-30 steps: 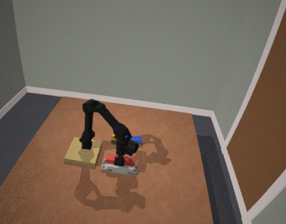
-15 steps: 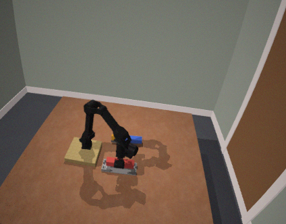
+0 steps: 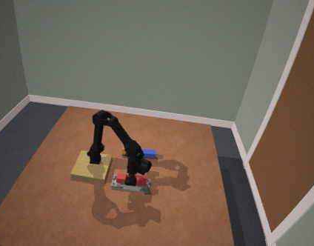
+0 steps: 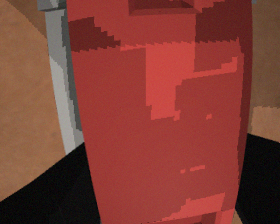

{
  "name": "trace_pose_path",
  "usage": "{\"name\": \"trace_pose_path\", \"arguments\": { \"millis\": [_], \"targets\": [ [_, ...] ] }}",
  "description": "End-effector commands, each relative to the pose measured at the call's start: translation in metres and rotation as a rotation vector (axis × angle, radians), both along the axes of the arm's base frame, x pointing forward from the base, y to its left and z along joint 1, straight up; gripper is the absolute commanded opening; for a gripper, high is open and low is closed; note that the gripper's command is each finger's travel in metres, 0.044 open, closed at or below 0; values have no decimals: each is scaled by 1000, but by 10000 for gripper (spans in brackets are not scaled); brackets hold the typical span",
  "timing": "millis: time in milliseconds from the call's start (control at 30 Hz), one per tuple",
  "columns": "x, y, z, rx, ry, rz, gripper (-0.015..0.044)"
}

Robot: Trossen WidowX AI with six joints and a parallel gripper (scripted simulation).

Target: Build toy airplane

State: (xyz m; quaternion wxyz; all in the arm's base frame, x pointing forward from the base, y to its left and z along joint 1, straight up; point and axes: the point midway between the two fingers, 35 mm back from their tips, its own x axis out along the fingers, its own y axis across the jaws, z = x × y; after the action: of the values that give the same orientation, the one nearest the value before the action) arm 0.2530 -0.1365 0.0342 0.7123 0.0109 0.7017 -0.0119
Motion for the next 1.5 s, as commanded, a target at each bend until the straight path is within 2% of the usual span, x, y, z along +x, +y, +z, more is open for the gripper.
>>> {"name": "trace_pose_path", "arguments": {
  "millis": [0, 33, 567, 867, 1133, 1467],
  "targets": [
    [0, 0, 1, -1, -1, 0, 43],
    [0, 0, 1, -1, -1, 0, 17],
    [0, 0, 1, -1, -1, 0, 437],
    [1, 0, 3, -1, -2, 0, 440],
    [-1, 1, 104, -6, -4, 3, 440],
    [5, 1, 103, -6, -4, 32, 440]
  ]
}}
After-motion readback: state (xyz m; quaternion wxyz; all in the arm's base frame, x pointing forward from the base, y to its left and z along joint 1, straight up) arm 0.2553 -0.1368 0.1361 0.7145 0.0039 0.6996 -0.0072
